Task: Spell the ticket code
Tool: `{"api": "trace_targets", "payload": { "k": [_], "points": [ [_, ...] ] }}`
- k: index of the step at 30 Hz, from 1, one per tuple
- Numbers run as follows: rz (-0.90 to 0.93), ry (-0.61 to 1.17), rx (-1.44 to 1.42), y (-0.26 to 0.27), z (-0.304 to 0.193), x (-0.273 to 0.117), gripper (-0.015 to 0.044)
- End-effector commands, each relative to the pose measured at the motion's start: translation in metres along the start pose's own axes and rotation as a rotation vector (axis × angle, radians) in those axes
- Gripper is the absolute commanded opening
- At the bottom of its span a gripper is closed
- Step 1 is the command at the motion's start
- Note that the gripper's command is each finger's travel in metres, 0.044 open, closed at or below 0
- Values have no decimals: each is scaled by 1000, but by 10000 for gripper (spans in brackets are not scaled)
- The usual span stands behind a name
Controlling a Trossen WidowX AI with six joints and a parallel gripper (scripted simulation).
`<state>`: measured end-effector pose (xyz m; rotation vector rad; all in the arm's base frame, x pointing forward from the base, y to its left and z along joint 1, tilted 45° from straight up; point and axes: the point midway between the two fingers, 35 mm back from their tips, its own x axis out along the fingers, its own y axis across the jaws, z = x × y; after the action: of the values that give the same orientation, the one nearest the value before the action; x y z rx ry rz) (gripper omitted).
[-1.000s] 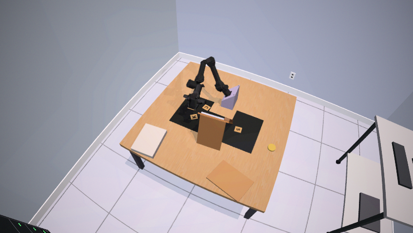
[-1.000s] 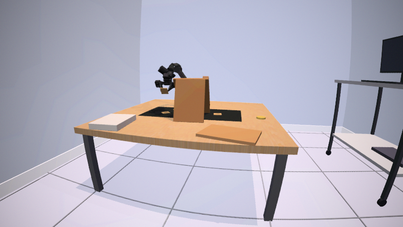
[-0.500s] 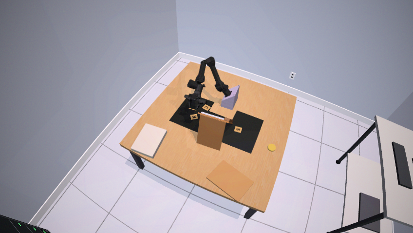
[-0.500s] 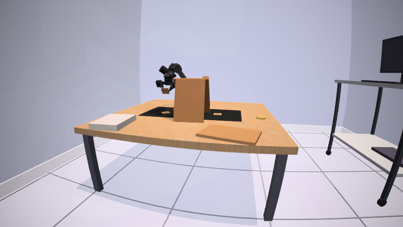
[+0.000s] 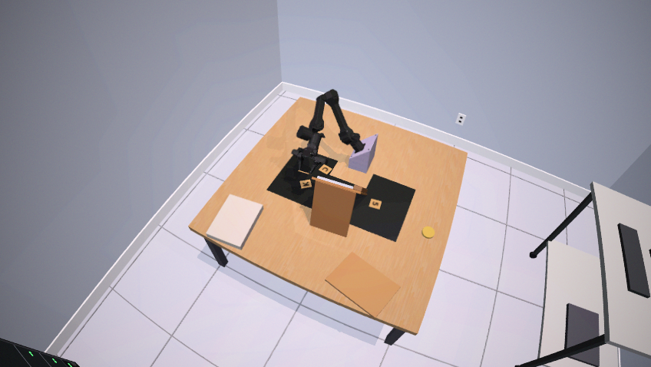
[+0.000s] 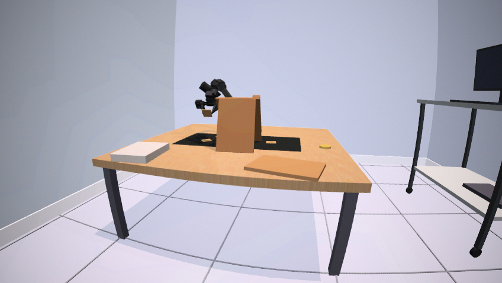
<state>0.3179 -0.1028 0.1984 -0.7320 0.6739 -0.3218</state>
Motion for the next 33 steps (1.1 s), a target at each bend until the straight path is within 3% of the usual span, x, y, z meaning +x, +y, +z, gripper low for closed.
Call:
{"api": "trace_targets", "payload": {
  "k": [1,33],
  "points": [
    [-2,0,3,2,0,0,0],
    [-1,1,3,18,0,1,0]
  ]
}}
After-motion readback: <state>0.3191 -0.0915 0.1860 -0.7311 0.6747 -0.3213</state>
